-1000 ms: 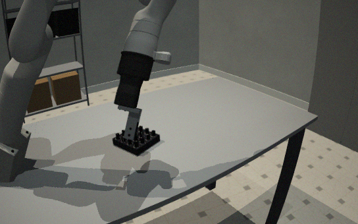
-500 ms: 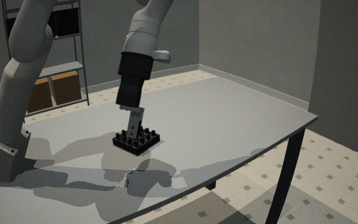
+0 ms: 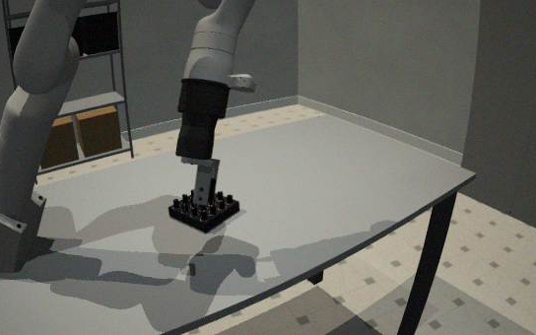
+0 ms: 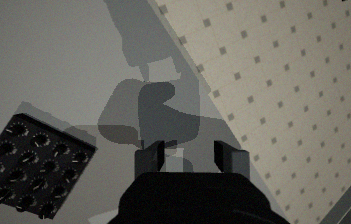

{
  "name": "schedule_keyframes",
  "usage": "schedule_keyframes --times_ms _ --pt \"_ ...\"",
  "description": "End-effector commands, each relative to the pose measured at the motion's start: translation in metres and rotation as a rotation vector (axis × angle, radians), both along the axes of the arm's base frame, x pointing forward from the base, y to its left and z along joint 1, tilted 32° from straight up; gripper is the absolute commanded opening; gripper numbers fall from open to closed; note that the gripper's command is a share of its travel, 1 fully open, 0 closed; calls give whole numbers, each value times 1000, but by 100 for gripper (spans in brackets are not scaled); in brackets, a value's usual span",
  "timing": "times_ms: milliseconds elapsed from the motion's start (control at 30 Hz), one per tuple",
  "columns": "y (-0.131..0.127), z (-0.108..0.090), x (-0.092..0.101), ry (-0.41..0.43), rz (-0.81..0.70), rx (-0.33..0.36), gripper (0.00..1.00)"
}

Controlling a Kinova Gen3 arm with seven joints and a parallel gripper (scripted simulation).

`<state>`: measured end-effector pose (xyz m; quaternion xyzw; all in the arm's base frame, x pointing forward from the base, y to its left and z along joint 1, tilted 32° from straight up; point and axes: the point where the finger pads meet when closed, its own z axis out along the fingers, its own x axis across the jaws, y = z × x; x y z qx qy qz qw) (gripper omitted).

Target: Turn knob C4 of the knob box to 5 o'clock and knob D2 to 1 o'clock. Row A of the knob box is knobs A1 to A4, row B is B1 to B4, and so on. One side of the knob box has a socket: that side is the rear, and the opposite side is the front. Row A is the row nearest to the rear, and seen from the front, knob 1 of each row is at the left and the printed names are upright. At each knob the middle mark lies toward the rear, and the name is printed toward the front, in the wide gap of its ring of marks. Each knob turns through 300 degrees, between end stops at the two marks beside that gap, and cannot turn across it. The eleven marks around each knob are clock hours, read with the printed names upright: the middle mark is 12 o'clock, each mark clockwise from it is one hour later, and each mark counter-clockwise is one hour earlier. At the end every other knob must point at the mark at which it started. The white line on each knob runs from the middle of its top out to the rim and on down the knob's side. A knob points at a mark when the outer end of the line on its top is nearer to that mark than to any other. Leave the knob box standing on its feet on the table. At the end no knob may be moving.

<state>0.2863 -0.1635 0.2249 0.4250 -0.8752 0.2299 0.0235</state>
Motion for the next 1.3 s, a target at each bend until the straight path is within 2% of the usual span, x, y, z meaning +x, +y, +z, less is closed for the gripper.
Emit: schedule_keyframes --times_ms 0,1267 --pt "4 0 3 -18 -3 -1 100" --pt "24 -1 23 -135 -49 10 100"
